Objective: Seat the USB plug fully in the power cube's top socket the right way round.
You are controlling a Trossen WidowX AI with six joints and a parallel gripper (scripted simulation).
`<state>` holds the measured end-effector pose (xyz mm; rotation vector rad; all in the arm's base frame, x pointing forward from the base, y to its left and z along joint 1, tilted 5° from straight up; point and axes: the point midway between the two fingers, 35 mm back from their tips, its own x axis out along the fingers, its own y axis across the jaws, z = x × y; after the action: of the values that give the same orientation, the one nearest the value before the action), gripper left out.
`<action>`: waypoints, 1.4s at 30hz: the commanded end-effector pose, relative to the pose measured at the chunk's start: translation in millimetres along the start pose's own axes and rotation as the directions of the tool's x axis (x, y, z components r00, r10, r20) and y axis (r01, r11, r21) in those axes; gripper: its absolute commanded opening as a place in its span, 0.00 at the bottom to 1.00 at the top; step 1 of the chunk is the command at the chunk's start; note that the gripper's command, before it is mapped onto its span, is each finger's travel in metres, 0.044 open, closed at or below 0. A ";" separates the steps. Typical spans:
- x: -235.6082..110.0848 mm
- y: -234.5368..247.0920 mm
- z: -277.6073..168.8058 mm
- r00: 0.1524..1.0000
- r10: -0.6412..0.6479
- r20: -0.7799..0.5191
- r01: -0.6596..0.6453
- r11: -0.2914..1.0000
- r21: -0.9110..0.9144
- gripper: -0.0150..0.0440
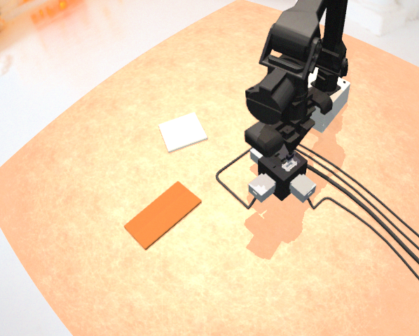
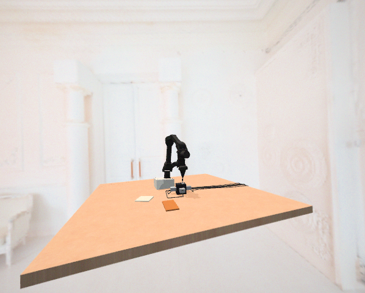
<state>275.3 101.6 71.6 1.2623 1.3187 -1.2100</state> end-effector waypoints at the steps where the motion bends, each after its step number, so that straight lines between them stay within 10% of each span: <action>1: 0.9 0.3 -0.9 1.000 0.000 -0.008 0.000 1.000 -0.004 0.25; 42: 5.9 0.7 -1.4 1.000 0.000 -0.015 0.000 1.000 -0.008 0.25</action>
<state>275.7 102.6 66.6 1.2660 1.3276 -1.2011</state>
